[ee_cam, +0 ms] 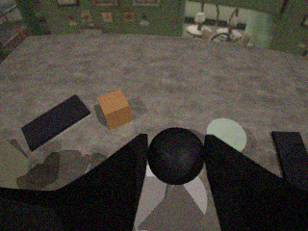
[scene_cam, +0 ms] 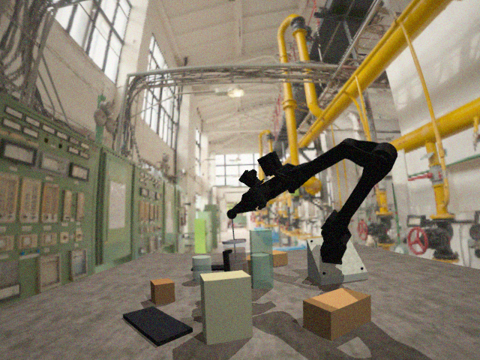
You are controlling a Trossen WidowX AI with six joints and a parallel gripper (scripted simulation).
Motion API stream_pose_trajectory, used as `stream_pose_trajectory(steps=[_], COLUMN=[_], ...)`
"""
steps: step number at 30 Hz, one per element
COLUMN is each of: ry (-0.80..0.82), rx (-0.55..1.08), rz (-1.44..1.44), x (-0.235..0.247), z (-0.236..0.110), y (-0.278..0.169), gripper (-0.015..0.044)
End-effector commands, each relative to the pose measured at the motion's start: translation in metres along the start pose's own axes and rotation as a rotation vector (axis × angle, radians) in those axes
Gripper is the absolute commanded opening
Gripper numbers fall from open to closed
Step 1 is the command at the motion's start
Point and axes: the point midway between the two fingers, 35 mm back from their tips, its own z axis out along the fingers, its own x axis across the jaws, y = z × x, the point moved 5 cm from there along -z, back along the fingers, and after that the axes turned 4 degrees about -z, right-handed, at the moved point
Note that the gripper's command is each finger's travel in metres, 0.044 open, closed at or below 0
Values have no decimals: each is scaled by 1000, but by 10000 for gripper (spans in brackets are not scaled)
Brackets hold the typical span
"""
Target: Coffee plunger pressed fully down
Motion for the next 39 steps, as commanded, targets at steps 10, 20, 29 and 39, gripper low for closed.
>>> stream_pose_trajectory(steps=[10, 20, 29, 39], ry=[-2, 2, 3, 4], rx=[32, 26, 25, 24], rz=[28, 31, 30, 30], x=[2, 6, 7, 6], z=[16, 27, 32, 33], y=[-32, -42, -39, -38], gripper=[126, 126, 126, 126])
